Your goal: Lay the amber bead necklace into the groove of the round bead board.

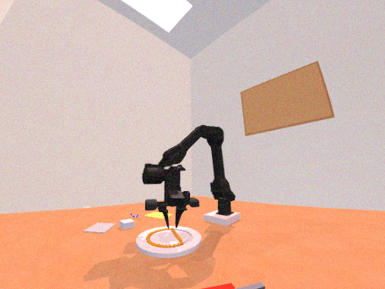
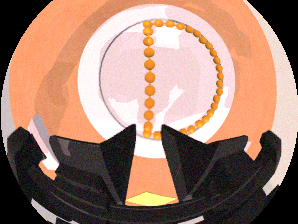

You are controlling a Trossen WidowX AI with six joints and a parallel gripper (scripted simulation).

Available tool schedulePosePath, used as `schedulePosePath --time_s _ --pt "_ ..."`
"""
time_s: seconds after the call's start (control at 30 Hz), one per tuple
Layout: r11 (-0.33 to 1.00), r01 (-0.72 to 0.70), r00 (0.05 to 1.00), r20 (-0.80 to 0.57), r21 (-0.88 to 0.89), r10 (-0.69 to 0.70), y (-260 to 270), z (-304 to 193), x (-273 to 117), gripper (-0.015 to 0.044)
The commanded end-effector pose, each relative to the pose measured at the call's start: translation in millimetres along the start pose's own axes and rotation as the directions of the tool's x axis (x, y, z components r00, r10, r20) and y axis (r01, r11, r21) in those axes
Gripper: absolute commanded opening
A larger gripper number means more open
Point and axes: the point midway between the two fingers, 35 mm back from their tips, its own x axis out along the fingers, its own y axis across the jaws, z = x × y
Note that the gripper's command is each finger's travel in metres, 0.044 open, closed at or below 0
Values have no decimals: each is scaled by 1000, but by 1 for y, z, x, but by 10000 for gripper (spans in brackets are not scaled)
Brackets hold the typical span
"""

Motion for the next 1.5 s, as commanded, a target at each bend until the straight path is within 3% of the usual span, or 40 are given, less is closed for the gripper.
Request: schedulePosePath --time_s 0.0,0.07,0.23,1.47 --pt "1000 1 1000 1 7 -1 0 0 6 120" --pt "1000 1 1000 1 7 -1 0 0 7 120" --pt "1000 -2 1000 -1 1 2 1 0 4 0" --pt "1000 0 1000 1 5 0 1 0 0 0"
